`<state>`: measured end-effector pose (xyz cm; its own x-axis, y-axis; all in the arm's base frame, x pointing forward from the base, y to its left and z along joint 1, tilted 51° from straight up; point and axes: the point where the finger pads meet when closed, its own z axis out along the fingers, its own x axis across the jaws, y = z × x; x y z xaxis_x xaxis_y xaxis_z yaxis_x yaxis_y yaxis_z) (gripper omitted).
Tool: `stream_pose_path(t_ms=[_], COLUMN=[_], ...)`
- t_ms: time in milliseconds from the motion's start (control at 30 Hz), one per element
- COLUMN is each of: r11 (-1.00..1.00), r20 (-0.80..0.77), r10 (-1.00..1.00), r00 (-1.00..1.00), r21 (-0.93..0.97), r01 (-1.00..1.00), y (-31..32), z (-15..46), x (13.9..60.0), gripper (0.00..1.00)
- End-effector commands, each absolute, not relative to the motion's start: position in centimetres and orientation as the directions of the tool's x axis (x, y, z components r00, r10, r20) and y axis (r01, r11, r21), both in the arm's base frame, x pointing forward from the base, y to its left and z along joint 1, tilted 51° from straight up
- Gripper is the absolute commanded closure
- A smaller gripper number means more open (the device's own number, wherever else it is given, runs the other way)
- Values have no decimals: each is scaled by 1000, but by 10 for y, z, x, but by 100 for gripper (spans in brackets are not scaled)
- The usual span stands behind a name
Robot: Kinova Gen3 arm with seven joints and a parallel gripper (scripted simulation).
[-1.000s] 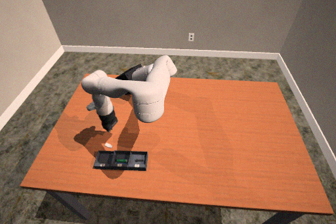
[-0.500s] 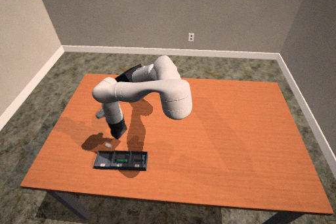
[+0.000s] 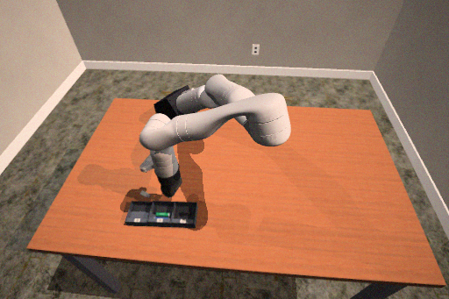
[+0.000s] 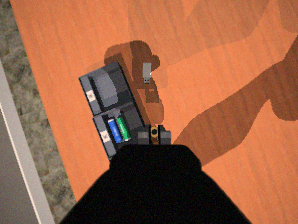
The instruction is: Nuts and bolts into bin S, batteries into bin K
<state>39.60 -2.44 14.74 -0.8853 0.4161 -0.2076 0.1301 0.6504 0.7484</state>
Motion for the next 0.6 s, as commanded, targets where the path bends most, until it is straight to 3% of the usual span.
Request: stream_pose_path(t_ms=[0, 167, 567], r11=[695, 756, 756], r20=[-308, -476, -476], r10=[335, 152, 152], r00=[-891, -866, -866], r21=[719, 620, 620], r01=[13, -208, -208], y=[-14, 1, 17], z=[167, 191, 216], x=[405, 417, 429], gripper=[66, 66, 66])
